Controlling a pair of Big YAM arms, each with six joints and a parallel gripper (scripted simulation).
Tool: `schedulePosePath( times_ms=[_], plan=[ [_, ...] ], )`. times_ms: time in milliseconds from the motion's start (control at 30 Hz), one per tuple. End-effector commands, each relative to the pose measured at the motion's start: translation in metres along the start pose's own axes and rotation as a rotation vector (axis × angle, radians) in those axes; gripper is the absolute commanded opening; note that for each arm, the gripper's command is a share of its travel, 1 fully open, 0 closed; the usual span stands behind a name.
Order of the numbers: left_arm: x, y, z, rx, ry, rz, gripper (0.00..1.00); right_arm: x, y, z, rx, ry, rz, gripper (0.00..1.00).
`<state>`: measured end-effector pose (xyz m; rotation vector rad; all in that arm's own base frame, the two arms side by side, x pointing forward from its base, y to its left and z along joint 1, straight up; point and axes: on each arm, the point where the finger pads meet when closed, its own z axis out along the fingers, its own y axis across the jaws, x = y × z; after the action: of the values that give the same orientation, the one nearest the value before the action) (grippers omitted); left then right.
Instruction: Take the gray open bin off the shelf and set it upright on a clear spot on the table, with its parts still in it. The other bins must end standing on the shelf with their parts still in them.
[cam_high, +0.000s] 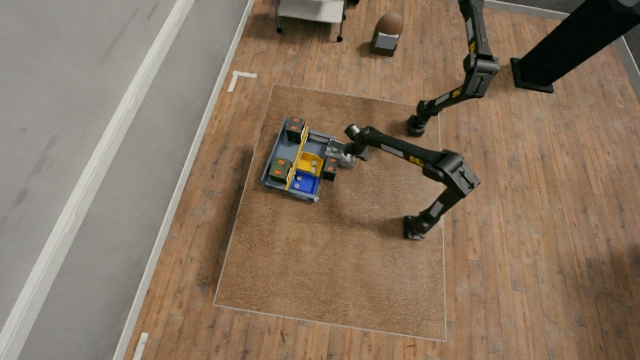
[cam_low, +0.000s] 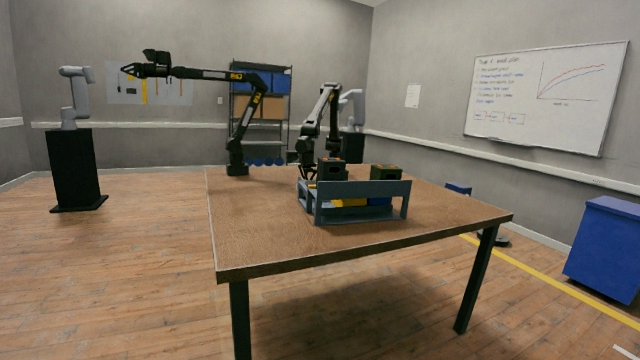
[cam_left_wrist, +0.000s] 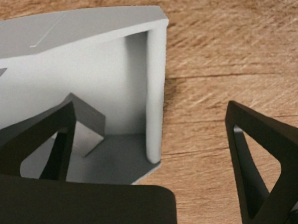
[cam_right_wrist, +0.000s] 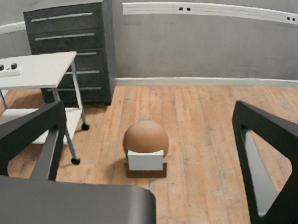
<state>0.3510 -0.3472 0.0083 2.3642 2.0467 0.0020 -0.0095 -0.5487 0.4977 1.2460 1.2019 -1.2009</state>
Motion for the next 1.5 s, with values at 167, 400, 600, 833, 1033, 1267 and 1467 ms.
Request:
schedulePosePath(
  times_ms=[167,400,600,833,1033,1267,1467],
  plan=[
    [-0.008,0.020,-0.043,-0.045,-0.031,-0.015,0.90,-0.003,-0.004,-0.004,0.006,-0.020,-0.017,1.00],
    [-0.001,0.011,-0.045,-0.014,-0.008,-0.015,0.90,-0.003,-0.004,-0.004,0.006,-0.020,-0.017,1.00],
    [-0.007,0.019,-0.070,-0.046,-0.032,-0.015,0.90,-0.003,-0.004,-0.004,0.006,-0.020,-0.017,1.00],
    [-0.004,0.015,-0.065,-0.017,-0.010,-0.015,0.90,-0.003,-0.004,-0.004,0.006,-0.020,-0.017,1.00],
    [-0.003,0.013,-0.077,-0.027,-0.018,-0.015,0.90,-0.003,-0.004,-0.004,0.006,-0.020,-0.017,1.00],
    [-0.005,0.016,-0.081,-0.031,-0.020,-0.015,0.90,-0.003,-0.004,-0.004,0.006,-0.020,-0.017,1.00],
    [-0.005,0.016,-0.080,-0.029,-0.019,-0.015,0.00,-0.003,-0.004,-0.004,0.006,-0.020,-0.017,1.00]
  ],
)
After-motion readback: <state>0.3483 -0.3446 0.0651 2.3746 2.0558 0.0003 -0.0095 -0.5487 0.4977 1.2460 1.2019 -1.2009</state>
